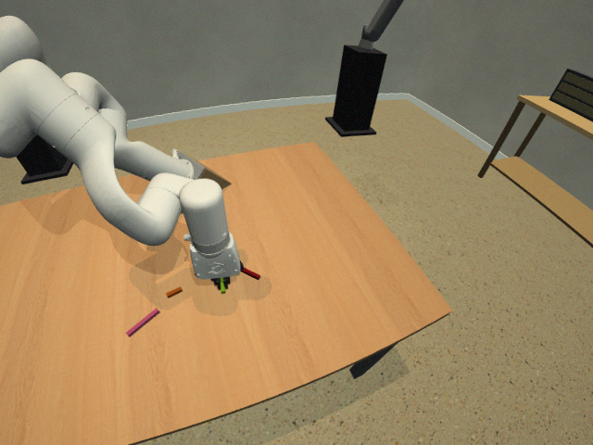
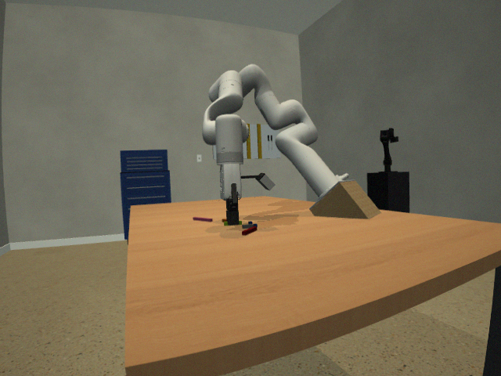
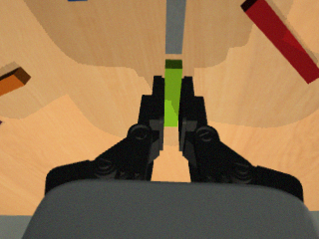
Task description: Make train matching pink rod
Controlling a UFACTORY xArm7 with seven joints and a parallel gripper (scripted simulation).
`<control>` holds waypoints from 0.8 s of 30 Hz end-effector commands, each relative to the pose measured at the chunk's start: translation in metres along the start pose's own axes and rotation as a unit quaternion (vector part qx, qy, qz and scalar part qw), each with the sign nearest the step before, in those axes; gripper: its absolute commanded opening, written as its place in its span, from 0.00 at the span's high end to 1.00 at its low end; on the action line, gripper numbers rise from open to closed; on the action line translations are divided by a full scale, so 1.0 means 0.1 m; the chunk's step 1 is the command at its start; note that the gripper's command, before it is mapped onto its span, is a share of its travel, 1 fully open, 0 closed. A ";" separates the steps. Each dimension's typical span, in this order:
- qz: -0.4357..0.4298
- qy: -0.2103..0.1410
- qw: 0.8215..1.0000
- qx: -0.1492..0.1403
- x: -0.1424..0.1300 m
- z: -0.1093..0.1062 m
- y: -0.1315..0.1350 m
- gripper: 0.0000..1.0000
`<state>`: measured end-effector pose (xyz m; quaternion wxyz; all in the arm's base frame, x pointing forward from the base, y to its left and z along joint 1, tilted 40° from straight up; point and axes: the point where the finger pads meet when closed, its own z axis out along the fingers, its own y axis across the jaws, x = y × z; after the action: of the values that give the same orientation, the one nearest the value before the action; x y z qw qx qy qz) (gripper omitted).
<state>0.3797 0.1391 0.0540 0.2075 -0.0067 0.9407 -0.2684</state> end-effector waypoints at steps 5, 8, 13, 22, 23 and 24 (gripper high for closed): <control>0.000 -0.001 1.000 -0.001 -0.01 -0.01 0.01 0.96; 0.000 -0.001 1.000 -0.001 -0.01 -0.01 0.01 0.96; 0.000 -0.001 1.000 -0.001 -0.01 -0.01 0.01 0.96; 0.000 -0.001 1.000 -0.001 -0.01 0.01 0.01 0.96; 0.000 -0.001 1.000 -0.001 -0.01 0.02 0.01 0.96; 0.000 -0.001 1.000 -0.001 -0.01 0.03 0.01 0.96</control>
<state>0.3806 0.1381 0.0523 0.2075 -0.0067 0.9407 -0.2683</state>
